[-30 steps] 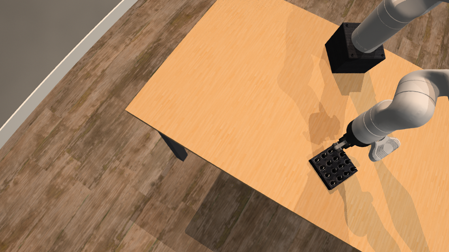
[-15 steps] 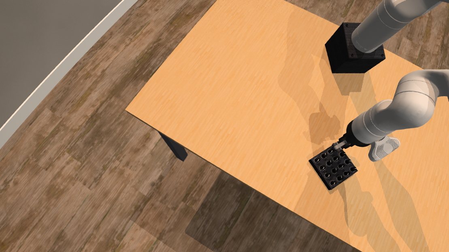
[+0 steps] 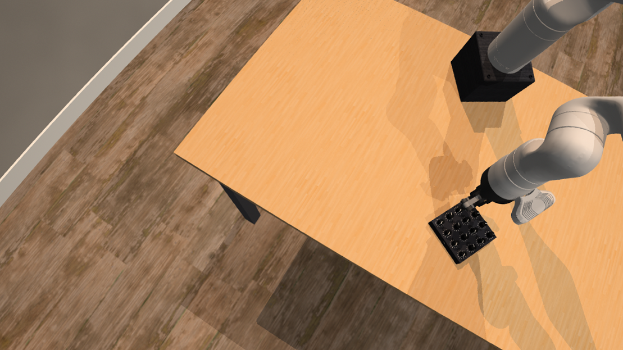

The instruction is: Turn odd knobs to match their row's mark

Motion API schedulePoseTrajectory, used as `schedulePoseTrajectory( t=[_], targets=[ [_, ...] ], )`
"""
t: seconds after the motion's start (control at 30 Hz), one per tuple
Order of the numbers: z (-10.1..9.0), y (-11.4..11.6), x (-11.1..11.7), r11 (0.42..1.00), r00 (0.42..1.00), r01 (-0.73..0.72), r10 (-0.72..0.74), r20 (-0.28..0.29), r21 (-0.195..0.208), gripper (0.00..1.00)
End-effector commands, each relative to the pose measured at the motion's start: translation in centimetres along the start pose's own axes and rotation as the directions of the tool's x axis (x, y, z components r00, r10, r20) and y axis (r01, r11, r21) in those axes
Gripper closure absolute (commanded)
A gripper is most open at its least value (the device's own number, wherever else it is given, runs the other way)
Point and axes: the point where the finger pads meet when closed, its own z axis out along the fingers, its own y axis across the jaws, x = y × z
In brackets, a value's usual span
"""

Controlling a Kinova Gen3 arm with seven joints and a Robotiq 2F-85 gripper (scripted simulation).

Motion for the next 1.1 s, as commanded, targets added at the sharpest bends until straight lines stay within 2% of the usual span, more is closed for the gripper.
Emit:
schedulePoseTrajectory(
  t=[0.0,0.07,0.1,1.07],
  targets=[
    [-0.04,0.03,0.03,1.0,1.0,0.0,0.0,-0.001,-0.001,0.81],
    [-0.04,0.03,0.03,1.0,1.0,0.0,0.0,-0.001,-0.001,0.81],
    [-0.04,0.03,0.03,1.0,1.0,0.0,0.0,-0.001,-0.001,0.92],
    [-0.04,0.03,0.03,1.0,1.0,0.0,0.0,-0.001,-0.001,0.92]
  ],
)
